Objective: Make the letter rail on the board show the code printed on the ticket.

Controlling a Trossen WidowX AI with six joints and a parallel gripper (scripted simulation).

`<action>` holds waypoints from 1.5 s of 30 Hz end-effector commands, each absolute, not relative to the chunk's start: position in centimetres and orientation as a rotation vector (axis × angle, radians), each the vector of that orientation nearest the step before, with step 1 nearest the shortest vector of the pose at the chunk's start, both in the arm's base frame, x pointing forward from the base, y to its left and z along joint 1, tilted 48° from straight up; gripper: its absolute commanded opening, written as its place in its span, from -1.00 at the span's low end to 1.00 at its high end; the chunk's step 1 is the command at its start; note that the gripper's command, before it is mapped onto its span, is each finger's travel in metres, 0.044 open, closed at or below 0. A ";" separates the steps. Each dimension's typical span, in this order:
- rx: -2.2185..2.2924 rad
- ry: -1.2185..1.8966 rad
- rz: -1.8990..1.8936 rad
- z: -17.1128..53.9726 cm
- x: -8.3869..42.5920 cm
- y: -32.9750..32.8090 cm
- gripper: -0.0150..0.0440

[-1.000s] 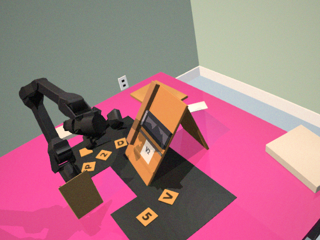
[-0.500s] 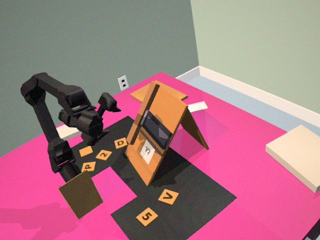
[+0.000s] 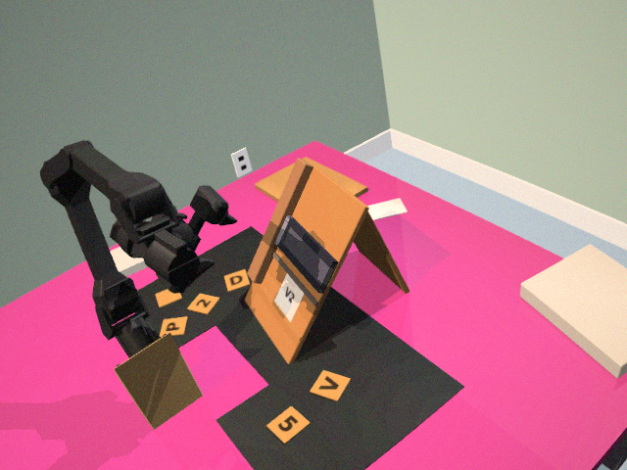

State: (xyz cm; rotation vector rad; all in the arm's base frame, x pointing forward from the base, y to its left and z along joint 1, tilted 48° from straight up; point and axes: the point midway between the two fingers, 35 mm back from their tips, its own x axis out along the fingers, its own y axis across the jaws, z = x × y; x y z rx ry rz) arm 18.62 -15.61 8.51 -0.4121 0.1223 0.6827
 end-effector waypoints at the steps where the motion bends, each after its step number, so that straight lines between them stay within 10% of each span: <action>1: -0.418 0.121 0.690 8.4 18.6 -15.8 1.00; 9: -0.466 0.152 0.833 5.0 19.4 -15.6 0.66; 24: -0.876 0.297 1.581 -18.9 24.3 -12.3 0.66; 45: -0.882 0.295 1.589 -21.2 24.9 -9.5 0.66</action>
